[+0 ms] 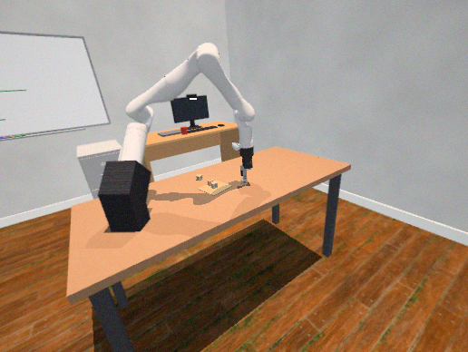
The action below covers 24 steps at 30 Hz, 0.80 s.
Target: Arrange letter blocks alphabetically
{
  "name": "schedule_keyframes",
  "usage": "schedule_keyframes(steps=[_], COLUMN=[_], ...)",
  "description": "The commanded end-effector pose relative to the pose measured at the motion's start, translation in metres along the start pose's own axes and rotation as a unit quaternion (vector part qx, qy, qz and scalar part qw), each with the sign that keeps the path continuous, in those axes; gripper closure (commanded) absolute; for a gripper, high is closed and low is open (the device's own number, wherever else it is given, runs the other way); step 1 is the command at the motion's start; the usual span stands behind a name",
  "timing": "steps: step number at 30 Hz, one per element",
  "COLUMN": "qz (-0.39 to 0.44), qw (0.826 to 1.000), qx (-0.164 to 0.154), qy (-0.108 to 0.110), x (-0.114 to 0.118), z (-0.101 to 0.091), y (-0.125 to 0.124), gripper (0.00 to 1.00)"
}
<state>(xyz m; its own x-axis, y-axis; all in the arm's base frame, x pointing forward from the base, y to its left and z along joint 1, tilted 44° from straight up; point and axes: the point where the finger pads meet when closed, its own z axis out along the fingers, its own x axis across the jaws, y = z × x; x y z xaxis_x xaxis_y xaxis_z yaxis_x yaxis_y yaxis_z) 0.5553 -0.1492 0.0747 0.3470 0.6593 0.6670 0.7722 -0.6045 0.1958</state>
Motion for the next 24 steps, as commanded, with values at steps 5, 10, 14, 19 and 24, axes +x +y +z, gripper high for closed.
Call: schedule_keyframes(steps=[5,10,14,19,24], qz=[0.006,0.005,0.005,0.005,0.005], qw=[1.000,1.000,1.000,1.000,1.000], qx=[-0.002,-0.001,0.000,0.000,0.000], qy=[0.001,0.001,0.001,0.001,0.001], x=[0.0012,0.0019,0.0022,0.0027,0.0027], z=[-0.0005,-0.0003,-0.0001,0.0000,0.0000], y=[0.0024,0.0010,0.0002,-0.0008,-0.0009], gripper=[0.00,0.00,0.00,0.00,0.00])
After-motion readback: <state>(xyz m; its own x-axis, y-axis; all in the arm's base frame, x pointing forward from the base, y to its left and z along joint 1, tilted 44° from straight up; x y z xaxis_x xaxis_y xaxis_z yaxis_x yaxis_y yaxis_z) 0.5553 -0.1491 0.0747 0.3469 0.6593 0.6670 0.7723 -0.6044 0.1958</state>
